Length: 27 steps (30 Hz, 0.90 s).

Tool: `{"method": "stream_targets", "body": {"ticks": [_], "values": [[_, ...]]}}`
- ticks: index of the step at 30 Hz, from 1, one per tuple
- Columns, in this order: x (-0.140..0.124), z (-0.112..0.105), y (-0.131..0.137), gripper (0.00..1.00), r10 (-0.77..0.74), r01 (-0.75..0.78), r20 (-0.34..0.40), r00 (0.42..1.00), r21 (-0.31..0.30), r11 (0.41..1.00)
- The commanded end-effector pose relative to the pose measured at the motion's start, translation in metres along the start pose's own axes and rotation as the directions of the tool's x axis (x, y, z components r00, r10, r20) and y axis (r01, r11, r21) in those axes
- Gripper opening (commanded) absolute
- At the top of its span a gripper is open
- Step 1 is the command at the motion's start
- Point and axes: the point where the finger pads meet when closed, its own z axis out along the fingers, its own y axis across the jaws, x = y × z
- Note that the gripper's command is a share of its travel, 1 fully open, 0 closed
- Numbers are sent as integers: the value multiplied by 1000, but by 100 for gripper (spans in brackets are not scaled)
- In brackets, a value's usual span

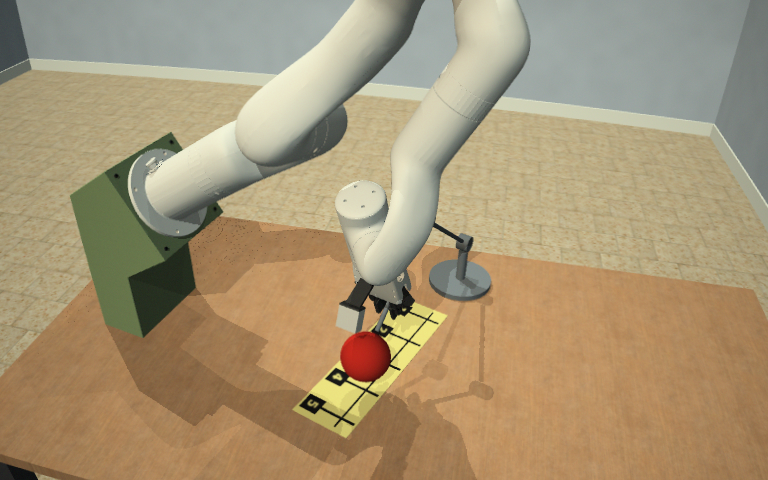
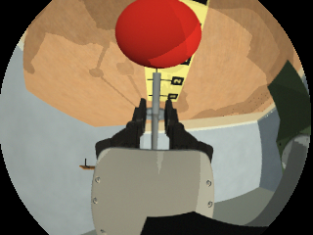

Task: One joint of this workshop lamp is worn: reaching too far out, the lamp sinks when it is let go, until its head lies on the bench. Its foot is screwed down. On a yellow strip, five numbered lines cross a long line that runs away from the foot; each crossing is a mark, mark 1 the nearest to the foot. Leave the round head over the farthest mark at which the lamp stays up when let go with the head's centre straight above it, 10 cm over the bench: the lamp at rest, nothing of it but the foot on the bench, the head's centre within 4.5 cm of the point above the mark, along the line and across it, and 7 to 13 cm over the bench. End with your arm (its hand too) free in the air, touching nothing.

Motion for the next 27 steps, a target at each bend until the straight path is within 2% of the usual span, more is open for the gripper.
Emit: {"method": "stream_targets", "body": {"ticks": [1, 27], "values": [[0, 0, 0, 0, 0, 0, 0, 1000, 0, 1000], [5, 0, 0, 0, 0, 0, 0, 1000, 1, 1000]]}}
